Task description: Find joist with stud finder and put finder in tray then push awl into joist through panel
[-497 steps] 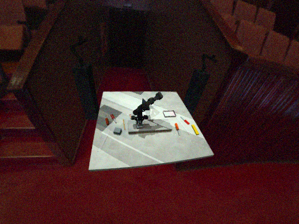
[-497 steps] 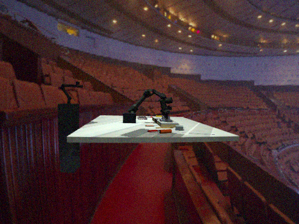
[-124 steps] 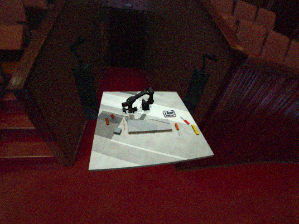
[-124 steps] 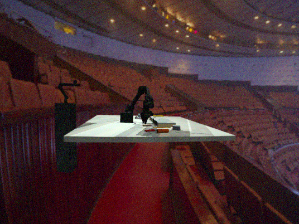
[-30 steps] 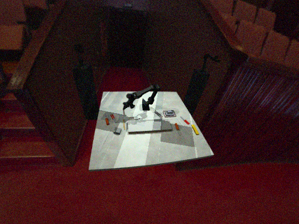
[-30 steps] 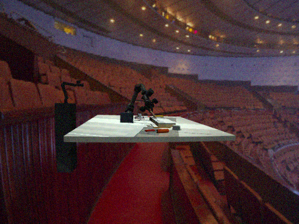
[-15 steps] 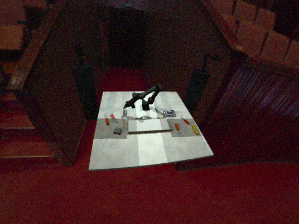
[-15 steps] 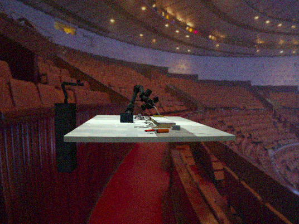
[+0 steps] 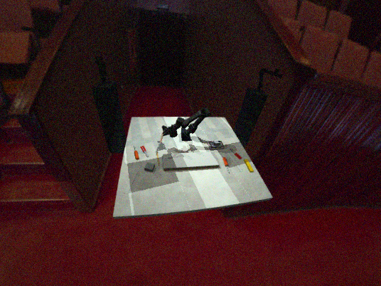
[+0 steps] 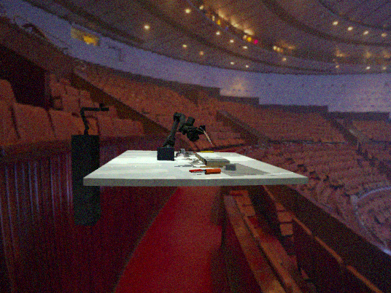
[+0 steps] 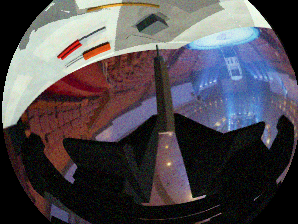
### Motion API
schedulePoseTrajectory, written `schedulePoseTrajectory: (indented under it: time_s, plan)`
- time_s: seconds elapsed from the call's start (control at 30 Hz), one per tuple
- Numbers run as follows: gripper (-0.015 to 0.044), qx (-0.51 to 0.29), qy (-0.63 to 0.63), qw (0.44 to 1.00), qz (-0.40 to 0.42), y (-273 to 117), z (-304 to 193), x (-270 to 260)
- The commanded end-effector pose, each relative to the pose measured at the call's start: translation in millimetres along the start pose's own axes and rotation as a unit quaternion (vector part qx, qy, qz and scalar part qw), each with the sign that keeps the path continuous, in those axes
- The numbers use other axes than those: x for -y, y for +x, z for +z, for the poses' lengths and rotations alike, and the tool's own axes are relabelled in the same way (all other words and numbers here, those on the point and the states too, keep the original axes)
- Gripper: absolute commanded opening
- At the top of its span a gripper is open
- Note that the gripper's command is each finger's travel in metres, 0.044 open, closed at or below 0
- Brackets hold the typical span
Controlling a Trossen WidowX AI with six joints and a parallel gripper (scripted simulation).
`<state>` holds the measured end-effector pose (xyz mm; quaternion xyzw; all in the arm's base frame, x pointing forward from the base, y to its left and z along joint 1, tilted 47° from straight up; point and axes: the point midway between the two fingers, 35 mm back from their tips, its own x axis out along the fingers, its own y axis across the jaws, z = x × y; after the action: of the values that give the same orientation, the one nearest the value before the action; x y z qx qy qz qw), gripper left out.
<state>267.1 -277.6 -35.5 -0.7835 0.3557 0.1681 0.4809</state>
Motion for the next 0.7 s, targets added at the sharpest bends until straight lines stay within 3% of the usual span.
schedulePoseTrajectory:
  time_s: [0.0, 0.67]
  plan:
    - [0.0000, 0.001, -0.001, 1.000, -0.001, 0.0, 0.1, 1.3]
    - [0.0000, 0.131, -0.126, 0.972, -0.150, -38.4, 35.4, 148.7]
